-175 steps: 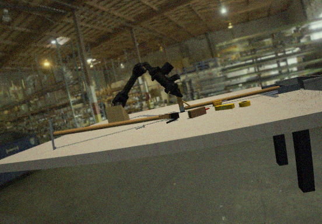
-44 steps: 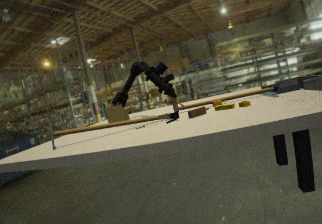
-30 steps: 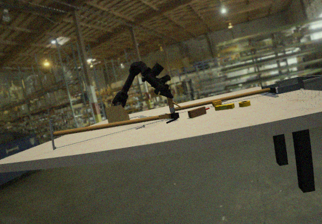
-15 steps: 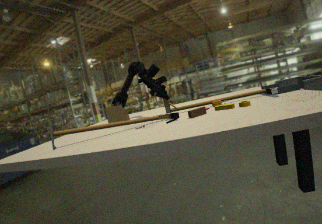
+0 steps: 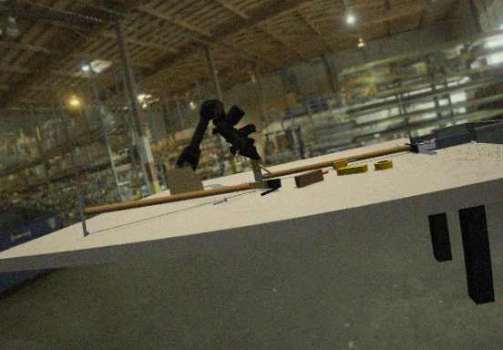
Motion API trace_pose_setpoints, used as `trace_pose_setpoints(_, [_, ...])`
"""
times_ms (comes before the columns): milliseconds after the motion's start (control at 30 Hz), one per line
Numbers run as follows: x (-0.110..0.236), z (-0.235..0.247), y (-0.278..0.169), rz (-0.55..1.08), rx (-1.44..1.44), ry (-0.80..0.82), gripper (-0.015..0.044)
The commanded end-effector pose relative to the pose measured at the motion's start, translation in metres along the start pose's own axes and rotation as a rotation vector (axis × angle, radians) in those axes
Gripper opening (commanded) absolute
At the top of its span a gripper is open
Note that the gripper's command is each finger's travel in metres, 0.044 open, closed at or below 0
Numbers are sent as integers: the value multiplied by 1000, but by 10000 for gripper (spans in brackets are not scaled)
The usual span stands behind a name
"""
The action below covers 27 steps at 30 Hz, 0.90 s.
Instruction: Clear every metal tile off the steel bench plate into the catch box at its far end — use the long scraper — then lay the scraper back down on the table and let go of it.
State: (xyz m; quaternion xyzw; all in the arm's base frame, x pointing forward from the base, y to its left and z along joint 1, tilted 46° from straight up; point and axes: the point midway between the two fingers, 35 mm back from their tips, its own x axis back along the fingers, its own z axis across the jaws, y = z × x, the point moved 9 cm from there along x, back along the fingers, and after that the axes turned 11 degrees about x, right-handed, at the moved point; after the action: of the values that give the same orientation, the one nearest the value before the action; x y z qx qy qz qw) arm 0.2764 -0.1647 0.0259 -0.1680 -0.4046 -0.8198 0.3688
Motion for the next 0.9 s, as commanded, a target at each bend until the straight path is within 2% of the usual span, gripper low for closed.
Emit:
trace_pose_setpoints(0, [6,1,-2,-17,8,-2,0])
trace_pose_setpoints(467, [17,10,-21,-21,7,-1,0])
trace_pose_setpoints(867, [12,9,-20,-6,-1,0,315])
